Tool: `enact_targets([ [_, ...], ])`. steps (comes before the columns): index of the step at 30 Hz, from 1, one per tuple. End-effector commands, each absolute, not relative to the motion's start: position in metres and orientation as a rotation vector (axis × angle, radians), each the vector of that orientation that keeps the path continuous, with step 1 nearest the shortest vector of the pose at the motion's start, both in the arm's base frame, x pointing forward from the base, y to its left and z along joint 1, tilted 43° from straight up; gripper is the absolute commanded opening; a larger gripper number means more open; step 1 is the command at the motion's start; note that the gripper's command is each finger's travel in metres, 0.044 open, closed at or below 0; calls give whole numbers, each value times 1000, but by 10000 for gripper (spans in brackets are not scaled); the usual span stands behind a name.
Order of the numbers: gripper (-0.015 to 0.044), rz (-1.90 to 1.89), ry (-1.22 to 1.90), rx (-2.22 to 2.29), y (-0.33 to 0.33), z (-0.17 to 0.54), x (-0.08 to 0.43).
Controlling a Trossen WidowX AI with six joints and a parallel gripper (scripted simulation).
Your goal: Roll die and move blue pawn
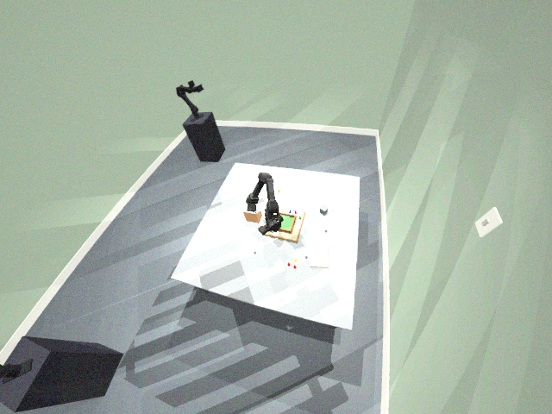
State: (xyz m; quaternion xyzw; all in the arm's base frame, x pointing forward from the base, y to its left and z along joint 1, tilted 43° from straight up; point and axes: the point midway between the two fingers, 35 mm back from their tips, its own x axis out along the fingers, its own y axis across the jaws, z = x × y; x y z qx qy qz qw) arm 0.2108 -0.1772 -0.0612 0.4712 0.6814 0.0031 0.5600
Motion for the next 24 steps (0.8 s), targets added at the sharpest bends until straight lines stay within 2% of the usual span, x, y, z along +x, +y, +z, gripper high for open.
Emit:
enact_targets([
  [1, 0, -82, 1611, 1191, -165, -50, 222],
  [24, 0, -543, 1640, 1617, -90, -7, 261],
])
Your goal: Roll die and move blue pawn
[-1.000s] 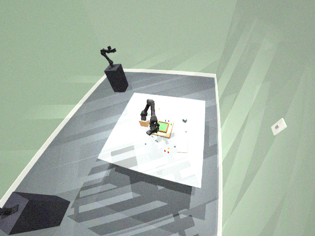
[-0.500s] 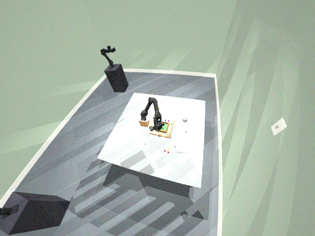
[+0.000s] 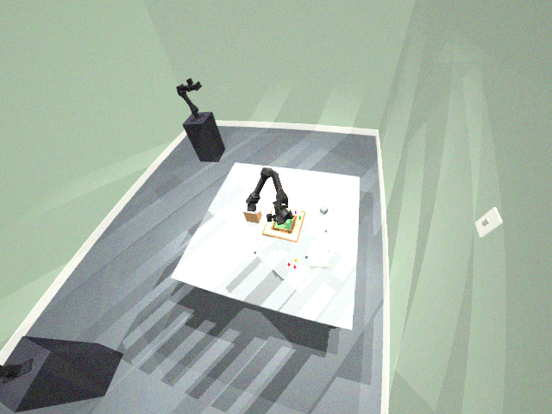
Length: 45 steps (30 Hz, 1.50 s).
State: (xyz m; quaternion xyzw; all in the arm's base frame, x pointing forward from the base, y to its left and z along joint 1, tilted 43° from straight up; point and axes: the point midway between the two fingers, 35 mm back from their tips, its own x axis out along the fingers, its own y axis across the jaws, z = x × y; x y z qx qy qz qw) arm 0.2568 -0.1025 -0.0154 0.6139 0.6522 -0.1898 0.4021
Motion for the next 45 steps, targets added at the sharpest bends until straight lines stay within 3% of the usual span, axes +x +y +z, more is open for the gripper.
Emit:
enact_targets([
  [1, 0, -563, 1641, 1635, -87, -5, 262],
  [19, 0, -804, 1640, 1837, -44, 15, 270],
  [31, 0, -1111, 1510, 1511, -38, 2, 260],
  [45, 0, -1326, 1124, 1231, -37, -2, 259],
])
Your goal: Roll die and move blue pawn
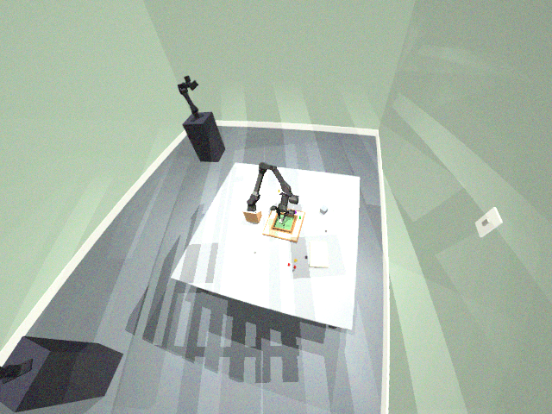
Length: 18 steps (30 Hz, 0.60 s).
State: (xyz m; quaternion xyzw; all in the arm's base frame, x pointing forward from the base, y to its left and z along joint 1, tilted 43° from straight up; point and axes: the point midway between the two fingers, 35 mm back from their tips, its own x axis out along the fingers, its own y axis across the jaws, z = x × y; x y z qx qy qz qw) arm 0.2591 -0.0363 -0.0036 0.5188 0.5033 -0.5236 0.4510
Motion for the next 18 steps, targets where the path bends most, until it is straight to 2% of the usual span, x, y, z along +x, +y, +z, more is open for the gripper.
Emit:
enact_targets([
  [1, 0, -1332, 1097, 1221, -37, -1, 259],
  [6, 0, -1336, 1075, 1213, -37, 1, 260],
  [11, 0, -1336, 1074, 1214, -42, 49, 271],
  [18, 0, -1336, 1074, 1214, -42, 50, 269],
])
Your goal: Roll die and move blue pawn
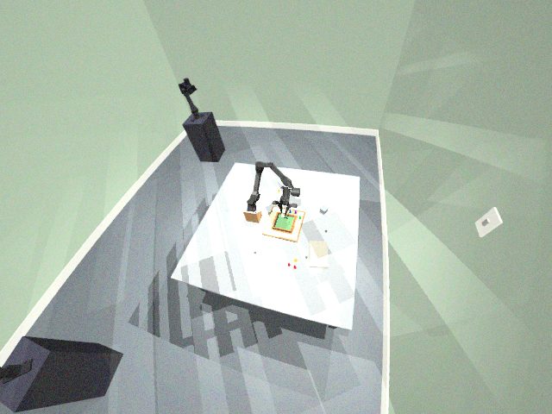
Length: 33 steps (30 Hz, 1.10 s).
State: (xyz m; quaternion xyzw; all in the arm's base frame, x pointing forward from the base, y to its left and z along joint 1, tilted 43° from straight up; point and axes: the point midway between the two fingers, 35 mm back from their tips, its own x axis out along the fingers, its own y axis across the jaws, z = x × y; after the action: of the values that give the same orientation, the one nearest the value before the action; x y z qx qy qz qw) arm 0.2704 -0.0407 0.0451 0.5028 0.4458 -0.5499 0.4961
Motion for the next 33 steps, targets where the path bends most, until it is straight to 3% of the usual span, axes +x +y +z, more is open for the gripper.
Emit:
enact_targets([
  [1, 0, -1336, 1074, 1214, -42, 50, 269],
  [22, 0, -1334, 1081, 1216, -41, 49, 270],
  [33, 289, -1336, 1075, 1214, -59, 69, 269],
])
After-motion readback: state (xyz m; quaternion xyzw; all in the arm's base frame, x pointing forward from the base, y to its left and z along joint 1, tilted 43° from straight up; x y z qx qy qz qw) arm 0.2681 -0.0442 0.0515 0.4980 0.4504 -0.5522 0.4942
